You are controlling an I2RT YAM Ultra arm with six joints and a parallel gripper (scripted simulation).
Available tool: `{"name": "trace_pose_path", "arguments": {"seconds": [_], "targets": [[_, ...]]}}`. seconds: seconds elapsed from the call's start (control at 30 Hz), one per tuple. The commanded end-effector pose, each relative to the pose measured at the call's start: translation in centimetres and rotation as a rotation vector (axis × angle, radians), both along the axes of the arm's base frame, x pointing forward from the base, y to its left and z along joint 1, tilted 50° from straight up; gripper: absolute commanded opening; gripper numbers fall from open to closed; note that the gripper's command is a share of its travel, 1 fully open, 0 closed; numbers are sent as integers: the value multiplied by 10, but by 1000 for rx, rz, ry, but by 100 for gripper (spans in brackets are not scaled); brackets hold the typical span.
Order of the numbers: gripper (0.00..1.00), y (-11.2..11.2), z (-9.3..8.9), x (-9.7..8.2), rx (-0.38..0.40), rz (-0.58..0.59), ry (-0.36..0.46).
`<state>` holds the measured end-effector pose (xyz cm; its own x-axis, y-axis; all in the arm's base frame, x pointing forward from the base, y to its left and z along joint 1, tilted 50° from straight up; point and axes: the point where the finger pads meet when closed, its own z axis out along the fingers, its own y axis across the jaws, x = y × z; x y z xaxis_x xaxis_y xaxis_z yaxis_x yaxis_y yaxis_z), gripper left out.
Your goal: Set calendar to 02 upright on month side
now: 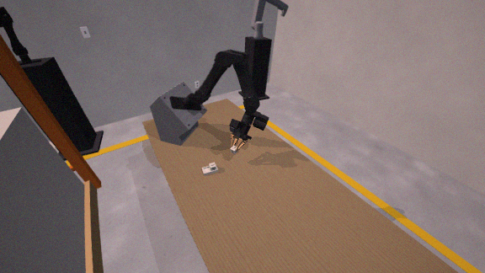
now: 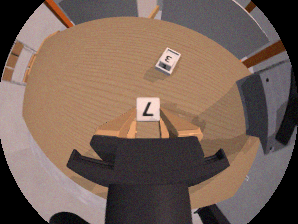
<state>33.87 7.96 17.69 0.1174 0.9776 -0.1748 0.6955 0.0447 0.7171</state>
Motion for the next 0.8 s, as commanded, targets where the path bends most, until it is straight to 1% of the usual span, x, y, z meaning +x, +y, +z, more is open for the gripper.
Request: {"name": "trace_pose_path", "arguments": {"seconds": [0.0,0.27,0.37,0.57,0.63,0.77], "targets": [[26,9,6,2,63,106,-9],[26,9,6,2,80,126,-9],[26,8,4,2,117,161,2],[26,7,5,2,225,277,8],[26,6,6,2,244,299,5],[26,6,6,2,251,307,4]]}}
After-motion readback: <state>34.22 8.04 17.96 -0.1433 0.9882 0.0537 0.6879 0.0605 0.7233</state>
